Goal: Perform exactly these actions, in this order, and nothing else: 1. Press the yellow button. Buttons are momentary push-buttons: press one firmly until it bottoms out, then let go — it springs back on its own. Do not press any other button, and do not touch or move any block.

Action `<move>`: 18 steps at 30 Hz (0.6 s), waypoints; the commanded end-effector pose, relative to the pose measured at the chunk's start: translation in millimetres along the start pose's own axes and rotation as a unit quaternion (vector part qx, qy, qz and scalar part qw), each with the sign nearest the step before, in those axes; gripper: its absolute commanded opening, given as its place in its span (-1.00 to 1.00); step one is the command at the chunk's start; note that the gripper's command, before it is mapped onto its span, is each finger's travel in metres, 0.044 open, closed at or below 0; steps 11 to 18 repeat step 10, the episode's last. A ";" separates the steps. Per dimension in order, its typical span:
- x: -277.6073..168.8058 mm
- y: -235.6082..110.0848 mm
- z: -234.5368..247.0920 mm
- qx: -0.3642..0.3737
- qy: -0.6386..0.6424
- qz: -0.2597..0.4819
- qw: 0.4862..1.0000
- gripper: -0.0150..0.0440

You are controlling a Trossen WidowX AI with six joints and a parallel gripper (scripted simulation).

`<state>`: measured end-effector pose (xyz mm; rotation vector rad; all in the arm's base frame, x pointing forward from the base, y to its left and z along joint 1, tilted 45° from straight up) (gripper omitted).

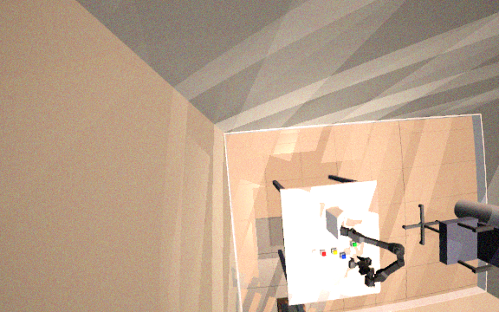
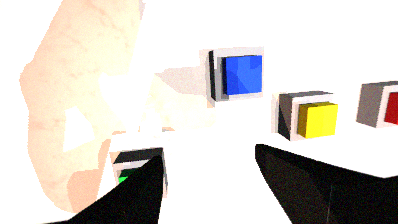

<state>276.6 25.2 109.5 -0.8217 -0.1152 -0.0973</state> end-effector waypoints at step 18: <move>-15.1 -26.4 82.7 0.012 0.002 0.000 1.000 0.86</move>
Point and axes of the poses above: the point midway between the two fingers, 35 mm back from their tips, its own y axis out along the fingers, its own z axis across the jaws, x = y × z, the point moved 3 cm from there along -y, back along the fingers, and after that the axes turned 9 degrees about -y, right-handed, at the moved point
